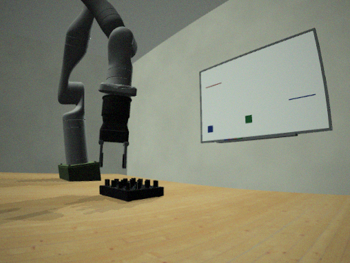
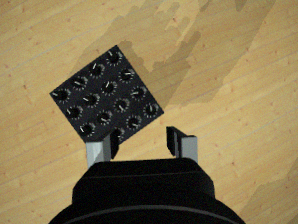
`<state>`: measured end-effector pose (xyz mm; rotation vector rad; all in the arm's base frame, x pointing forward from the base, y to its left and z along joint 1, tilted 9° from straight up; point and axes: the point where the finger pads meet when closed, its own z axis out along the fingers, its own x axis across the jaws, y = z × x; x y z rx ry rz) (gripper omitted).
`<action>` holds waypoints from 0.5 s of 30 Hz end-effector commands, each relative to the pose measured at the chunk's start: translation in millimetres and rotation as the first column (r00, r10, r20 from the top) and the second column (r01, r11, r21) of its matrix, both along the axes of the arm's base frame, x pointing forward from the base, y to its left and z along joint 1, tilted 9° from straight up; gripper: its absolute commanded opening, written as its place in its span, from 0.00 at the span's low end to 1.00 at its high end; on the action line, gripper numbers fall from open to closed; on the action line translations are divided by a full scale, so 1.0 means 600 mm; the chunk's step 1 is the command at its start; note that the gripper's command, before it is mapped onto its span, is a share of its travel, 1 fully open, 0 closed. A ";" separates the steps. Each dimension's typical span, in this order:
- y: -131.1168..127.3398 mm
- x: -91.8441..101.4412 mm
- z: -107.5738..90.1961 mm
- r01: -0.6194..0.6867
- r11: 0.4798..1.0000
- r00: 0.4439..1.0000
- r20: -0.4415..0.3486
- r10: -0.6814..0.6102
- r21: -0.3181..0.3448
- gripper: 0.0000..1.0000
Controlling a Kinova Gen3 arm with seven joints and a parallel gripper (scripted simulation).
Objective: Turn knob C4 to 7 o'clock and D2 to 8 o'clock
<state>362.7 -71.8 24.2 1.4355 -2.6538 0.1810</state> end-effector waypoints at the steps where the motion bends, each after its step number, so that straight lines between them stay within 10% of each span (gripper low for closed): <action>1: 0.002 0.005 0.000 0.036 0.999 0.999 0.007 -0.036 -0.005 1.00; 15: -0.025 0.027 0.004 0.607 0.794 0.791 0.098 -0.603 -0.014 1.00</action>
